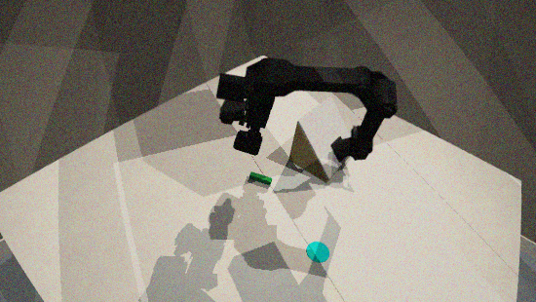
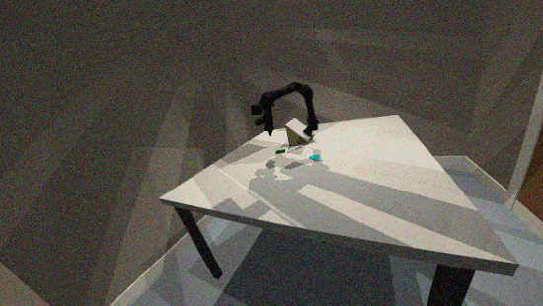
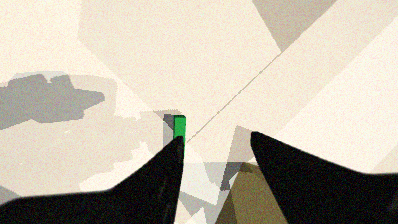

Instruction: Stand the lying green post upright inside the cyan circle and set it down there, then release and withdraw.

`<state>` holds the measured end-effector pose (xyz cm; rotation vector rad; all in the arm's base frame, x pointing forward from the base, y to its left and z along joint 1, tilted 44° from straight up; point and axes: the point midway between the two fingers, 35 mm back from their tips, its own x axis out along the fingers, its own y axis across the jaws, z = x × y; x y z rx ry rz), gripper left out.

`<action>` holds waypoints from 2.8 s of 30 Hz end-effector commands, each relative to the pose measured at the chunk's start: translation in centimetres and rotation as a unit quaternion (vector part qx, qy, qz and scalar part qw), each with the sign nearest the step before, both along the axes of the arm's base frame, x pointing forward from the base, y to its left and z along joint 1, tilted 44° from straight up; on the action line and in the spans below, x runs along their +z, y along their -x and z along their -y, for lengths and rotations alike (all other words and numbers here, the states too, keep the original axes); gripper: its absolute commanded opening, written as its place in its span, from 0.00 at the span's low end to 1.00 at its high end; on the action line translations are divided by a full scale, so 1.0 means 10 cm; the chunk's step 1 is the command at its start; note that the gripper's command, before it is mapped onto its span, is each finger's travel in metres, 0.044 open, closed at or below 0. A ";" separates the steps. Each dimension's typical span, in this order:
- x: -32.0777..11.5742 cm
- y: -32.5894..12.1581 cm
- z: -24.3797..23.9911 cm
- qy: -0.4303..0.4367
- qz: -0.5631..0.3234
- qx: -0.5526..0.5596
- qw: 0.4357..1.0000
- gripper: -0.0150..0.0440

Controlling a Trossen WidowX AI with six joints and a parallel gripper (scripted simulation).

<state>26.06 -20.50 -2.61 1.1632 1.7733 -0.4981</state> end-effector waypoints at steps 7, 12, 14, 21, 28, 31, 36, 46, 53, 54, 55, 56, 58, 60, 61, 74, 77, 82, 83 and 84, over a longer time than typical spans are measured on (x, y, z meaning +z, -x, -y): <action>0.06 0.06 -0.22 -0.109 0.009 -0.098 0.989 0.65; -0.36 0.00 -0.55 -0.108 0.010 -0.099 0.989 0.65; -0.57 0.01 -0.76 -0.109 0.010 -0.099 0.989 0.65; -0.80 0.05 -1.03 -0.111 0.010 -0.098 0.989 0.65; -0.80 0.05 -1.03 -0.111 0.010 -0.098 0.989 0.43; -0.80 0.05 -1.03 -0.111 0.010 -0.098 0.989 0.29; -0.79 0.04 -1.02 -0.110 0.010 -0.099 0.989 0.29; -0.60 0.01 -0.78 -0.105 0.011 -0.103 0.989 0.29; -0.46 0.01 -0.63 -0.104 0.010 -0.103 0.989 0.29; -0.44 0.01 -0.61 -0.104 0.010 -0.103 0.989 0.29; -0.41 0.01 -0.59 -0.104 0.010 -0.103 0.989 0.29; -0.39 0.01 -0.57 -0.104 0.010 -0.103 0.989 0.29; -0.35 0.01 -0.53 -0.104 0.010 -0.103 0.989 0.29; -0.31 0.01 -0.50 -0.104 0.010 -0.103 0.989 0.29; -0.29 0.01 -0.48 -0.104 0.010 -0.103 0.989 0.29; 0.00 0.05 -0.26 -0.108 0.009 -0.099 0.989 0.29; 0.05 0.06 -0.22 -0.109 0.009 -0.098 0.989 0.29; 0.11 0.02 -0.25 -0.108 0.015 -0.091 0.990 0.29; 0.13 0.00 -0.26 -0.107 0.017 -0.089 0.990 0.29; 0.15 -0.02 -0.27 -0.107 0.020 -0.086 0.990 0.29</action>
